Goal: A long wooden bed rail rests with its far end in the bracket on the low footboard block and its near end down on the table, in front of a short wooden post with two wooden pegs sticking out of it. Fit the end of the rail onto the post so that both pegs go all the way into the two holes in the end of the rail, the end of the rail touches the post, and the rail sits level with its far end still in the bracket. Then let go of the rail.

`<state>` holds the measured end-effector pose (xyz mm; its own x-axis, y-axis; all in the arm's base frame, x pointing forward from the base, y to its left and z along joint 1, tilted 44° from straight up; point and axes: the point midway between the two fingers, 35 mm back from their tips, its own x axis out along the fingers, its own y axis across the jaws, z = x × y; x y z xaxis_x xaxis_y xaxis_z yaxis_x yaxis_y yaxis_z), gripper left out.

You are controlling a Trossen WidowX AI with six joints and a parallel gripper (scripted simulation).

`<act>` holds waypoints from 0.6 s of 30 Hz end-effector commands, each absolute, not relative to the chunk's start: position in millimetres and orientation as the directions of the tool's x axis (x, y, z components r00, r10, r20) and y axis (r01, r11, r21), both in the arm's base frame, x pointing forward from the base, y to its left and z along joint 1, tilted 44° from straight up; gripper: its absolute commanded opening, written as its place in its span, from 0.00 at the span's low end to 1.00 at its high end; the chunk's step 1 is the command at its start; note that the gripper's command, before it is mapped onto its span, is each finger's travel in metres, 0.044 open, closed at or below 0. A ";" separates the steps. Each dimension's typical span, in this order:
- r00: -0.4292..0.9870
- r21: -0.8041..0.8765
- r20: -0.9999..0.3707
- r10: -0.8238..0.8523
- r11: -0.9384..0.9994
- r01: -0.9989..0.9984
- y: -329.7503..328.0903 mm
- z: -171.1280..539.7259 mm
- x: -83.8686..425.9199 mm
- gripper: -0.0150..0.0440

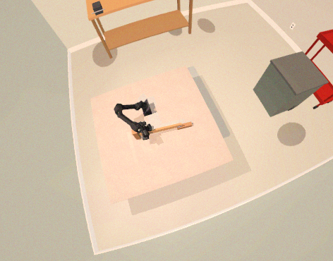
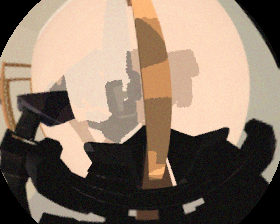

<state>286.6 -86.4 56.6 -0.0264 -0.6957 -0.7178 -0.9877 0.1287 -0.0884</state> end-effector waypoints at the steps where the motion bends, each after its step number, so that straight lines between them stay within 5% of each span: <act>1: -0.025 -0.087 -0.718 -0.695 0.125 -0.988 -86.8 58.8 286.3 0.25; 18: -0.025 -0.087 -0.718 -0.696 0.125 -0.988 -90.5 62.6 285.4 0.25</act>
